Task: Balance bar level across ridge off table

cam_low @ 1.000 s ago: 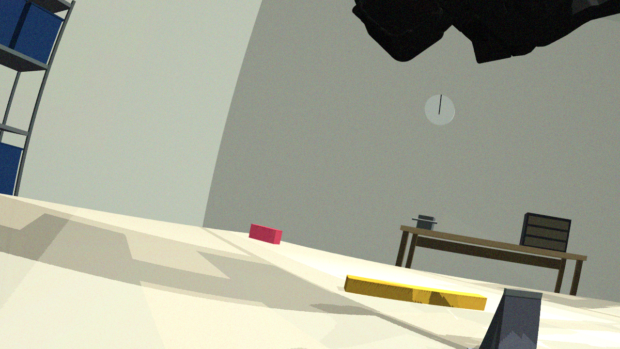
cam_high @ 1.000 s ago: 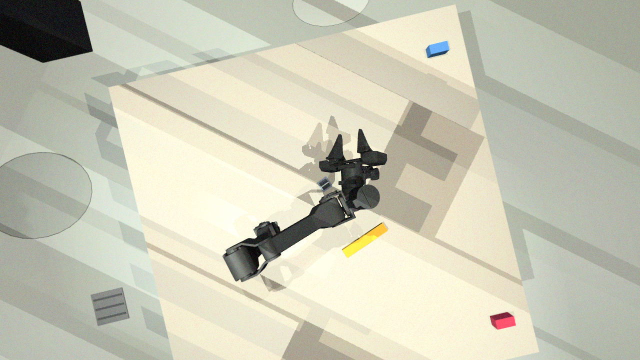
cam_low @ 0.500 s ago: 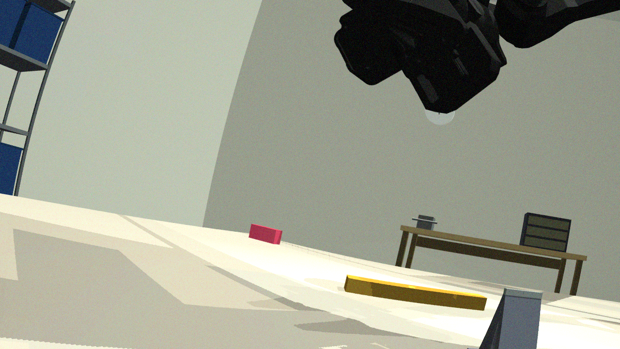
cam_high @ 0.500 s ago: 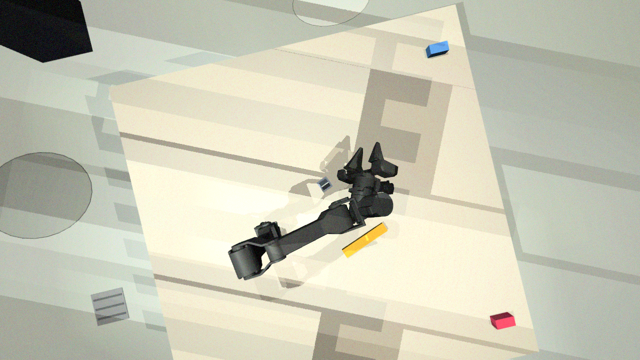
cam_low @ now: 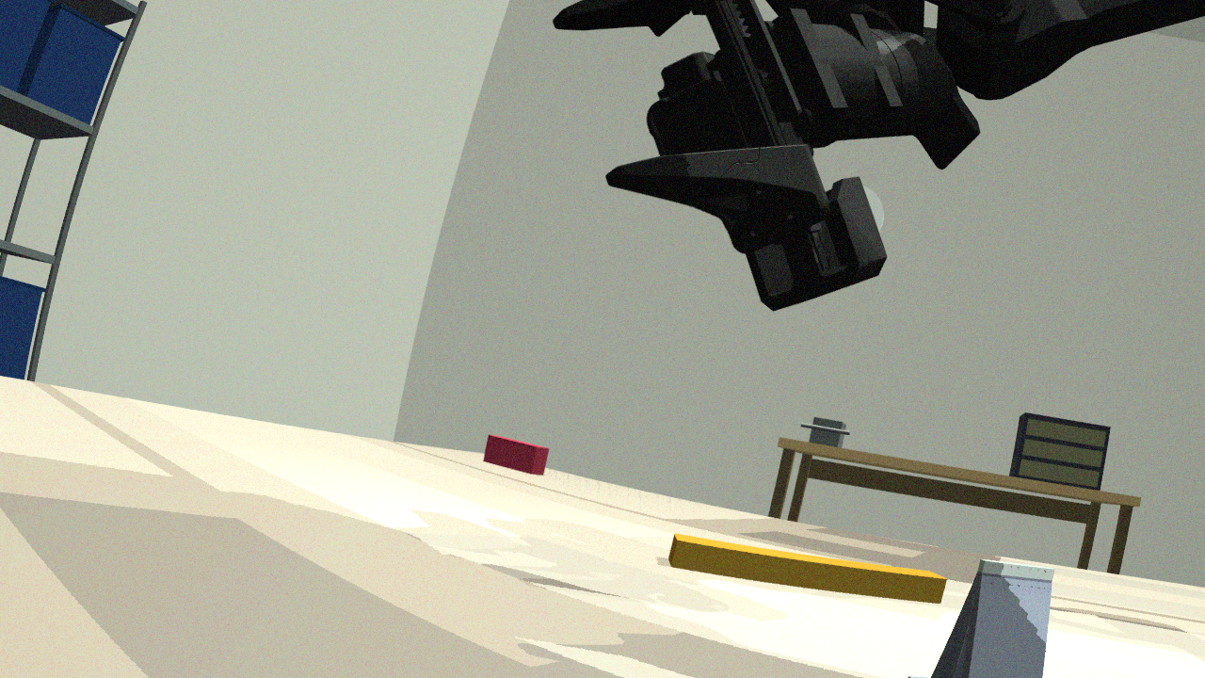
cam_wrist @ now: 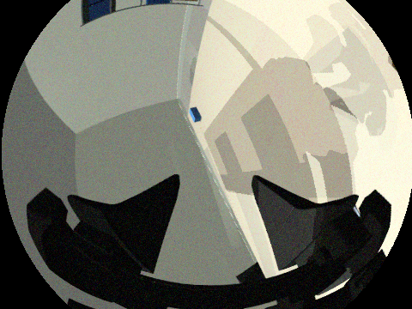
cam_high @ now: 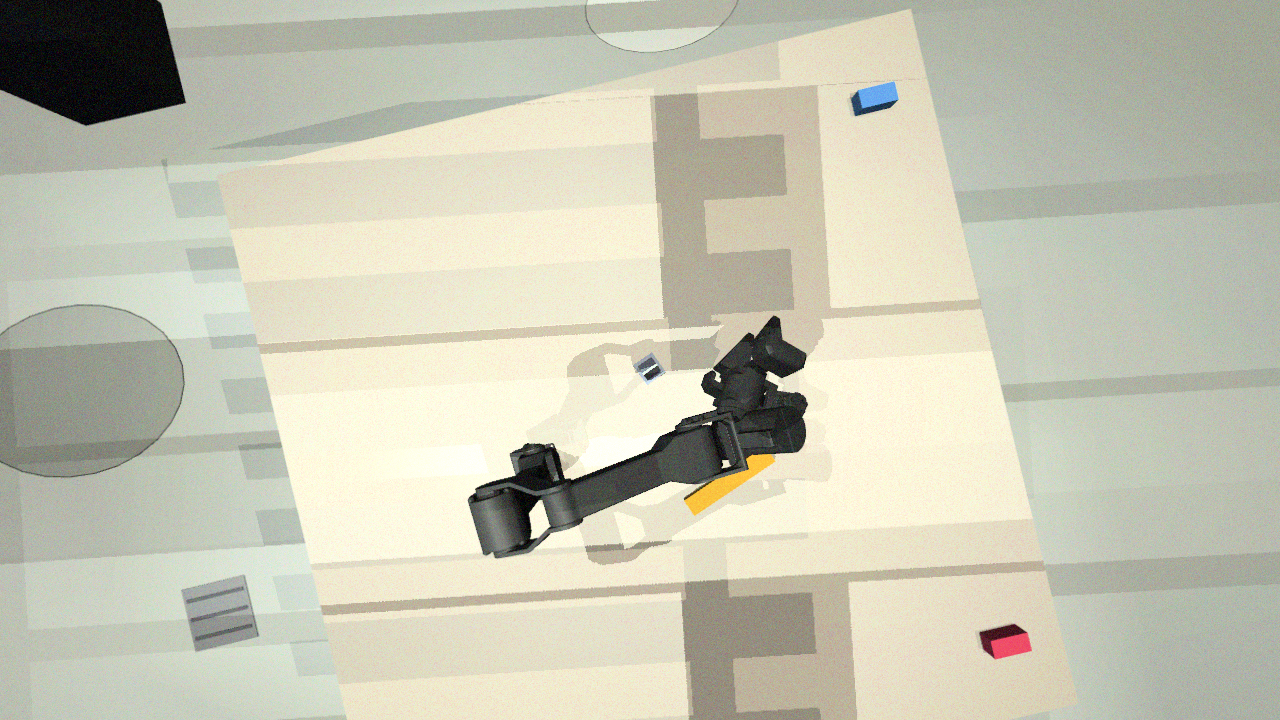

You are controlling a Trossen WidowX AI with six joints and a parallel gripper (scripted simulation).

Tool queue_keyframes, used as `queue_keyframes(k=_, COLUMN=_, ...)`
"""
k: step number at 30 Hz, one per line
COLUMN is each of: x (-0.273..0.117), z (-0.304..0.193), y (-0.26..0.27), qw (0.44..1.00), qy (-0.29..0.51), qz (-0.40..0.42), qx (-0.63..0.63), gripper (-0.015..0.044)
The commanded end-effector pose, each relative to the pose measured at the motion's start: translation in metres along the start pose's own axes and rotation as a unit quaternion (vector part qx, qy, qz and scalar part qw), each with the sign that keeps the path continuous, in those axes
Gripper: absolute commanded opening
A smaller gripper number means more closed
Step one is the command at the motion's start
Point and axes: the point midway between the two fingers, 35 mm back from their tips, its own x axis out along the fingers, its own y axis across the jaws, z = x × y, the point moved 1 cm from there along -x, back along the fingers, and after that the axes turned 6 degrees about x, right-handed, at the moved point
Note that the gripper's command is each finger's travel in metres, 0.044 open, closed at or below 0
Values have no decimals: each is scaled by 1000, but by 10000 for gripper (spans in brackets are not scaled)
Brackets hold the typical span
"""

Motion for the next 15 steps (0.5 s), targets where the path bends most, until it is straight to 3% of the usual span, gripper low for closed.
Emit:
queue_keyframes(k=1, x=-3, z=13, y=-6, qw=999, qy=-25, qz=-18, qx=-28, gripper=315)
queue_keyframes(k=15, x=-27, z=59, y=-35, qw=976, qy=-97, qz=-117, qx=-153, gripper=315)
